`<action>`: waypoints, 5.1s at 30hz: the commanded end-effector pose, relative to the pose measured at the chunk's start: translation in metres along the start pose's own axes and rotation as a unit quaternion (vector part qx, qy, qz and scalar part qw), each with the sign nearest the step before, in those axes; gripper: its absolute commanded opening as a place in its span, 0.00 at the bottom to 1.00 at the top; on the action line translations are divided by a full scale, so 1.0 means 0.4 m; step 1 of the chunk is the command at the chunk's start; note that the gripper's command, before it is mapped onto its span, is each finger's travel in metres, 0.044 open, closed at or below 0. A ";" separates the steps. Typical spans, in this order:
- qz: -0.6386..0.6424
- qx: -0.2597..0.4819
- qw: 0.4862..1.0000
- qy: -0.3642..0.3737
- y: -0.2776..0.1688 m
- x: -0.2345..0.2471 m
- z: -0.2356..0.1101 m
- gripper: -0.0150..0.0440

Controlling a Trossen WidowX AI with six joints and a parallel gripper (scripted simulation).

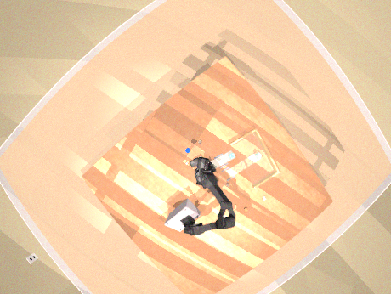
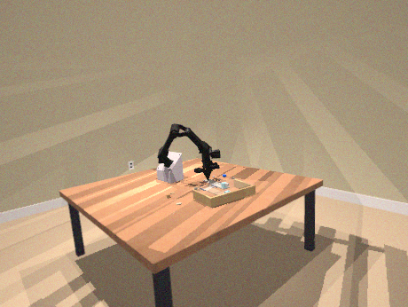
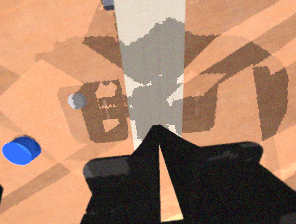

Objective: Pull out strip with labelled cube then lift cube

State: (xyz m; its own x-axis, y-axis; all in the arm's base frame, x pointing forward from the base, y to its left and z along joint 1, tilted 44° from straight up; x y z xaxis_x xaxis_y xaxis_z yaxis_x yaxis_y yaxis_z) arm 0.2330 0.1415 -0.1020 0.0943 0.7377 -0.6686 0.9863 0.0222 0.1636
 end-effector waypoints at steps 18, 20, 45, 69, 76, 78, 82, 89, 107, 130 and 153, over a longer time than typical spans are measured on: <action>-0.003 0.017 1.000 -0.002 -0.066 -0.008 0.010 0.25; -0.003 0.017 1.000 -0.002 -0.066 -0.008 0.010 0.25; -0.002 0.014 1.000 0.000 -0.043 0.004 -0.084 0.25; 0.034 0.015 0.999 -0.002 0.175 -0.003 -0.125 1.00; 0.035 0.015 0.999 -0.002 0.256 -0.009 -0.135 1.00; 0.035 0.015 0.999 -0.002 0.279 -0.011 -0.137 1.00; 0.035 0.014 0.999 -0.002 0.325 -0.016 -0.142 1.00; 0.036 0.014 0.999 -0.003 0.408 -0.026 -0.147 1.00; 0.037 0.013 0.999 -0.003 0.500 -0.039 -0.115 0.68; 0.037 0.013 0.999 -0.004 0.500 -0.042 -0.020 0.68; 0.040 0.013 0.999 -0.003 0.492 -0.049 -0.021 0.25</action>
State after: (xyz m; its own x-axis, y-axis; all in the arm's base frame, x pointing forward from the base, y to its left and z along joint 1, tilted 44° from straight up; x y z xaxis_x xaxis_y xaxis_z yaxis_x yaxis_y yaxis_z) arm 0.4271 0.1355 -0.0538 0.1705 0.7320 -0.6596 0.9796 -0.0536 0.1937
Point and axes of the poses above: the point midway between the two fingers, 35 mm back from their tips, its own z axis out along the fingers, its own x axis across the jaws, y = z × x, the point moved 9 cm from there along -z, back along the fingers, and after that the axes turned 2 degrees about -z, right-handed, at the moved point
